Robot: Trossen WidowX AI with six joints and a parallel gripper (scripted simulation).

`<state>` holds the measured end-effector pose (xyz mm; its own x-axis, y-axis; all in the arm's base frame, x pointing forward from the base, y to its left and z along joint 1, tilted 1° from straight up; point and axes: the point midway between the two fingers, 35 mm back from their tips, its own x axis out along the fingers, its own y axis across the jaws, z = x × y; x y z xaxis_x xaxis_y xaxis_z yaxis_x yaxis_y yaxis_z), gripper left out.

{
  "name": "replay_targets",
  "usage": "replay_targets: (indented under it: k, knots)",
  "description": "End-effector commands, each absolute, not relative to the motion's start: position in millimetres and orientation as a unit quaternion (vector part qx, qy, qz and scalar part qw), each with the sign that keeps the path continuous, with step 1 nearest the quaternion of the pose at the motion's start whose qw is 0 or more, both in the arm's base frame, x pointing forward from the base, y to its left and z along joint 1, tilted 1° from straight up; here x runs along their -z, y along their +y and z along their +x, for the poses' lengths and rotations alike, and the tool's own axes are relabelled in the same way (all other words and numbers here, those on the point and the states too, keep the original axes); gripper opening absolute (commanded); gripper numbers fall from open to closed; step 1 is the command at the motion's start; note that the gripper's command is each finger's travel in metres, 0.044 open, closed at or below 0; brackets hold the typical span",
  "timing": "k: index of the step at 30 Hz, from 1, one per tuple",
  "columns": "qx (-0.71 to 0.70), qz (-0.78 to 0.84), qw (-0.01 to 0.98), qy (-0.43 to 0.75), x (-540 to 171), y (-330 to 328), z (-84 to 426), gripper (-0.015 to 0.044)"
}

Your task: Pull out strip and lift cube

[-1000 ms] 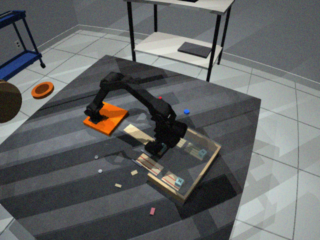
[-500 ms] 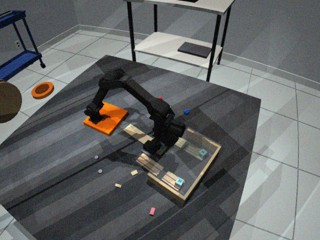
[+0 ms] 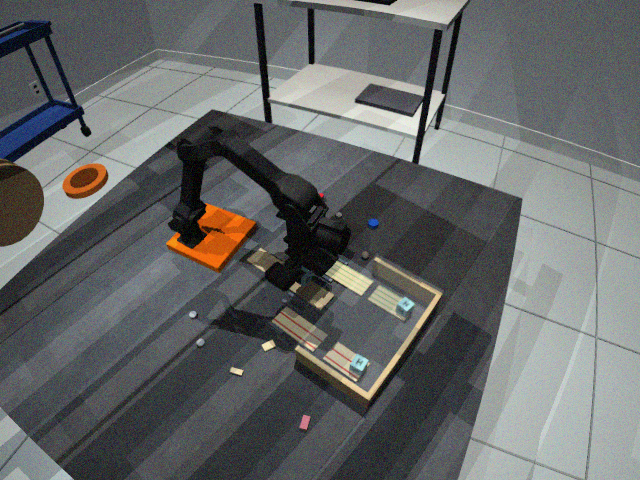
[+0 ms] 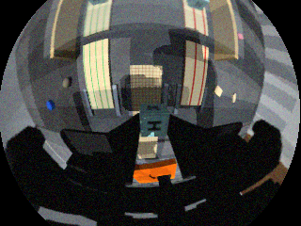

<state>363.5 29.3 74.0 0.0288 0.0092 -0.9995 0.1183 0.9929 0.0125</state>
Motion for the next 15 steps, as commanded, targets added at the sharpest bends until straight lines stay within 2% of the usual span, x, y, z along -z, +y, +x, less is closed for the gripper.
replay_targets:
  k: [1, 15]
  knots:
    - [0.035, 0.045, 0.717, 0.695, -77.0, 29.1, 357.9, 0.0]
    - [0.035, 0.045, 0.715, 0.696, -74.8, 24.9, 308.0, 0.0]
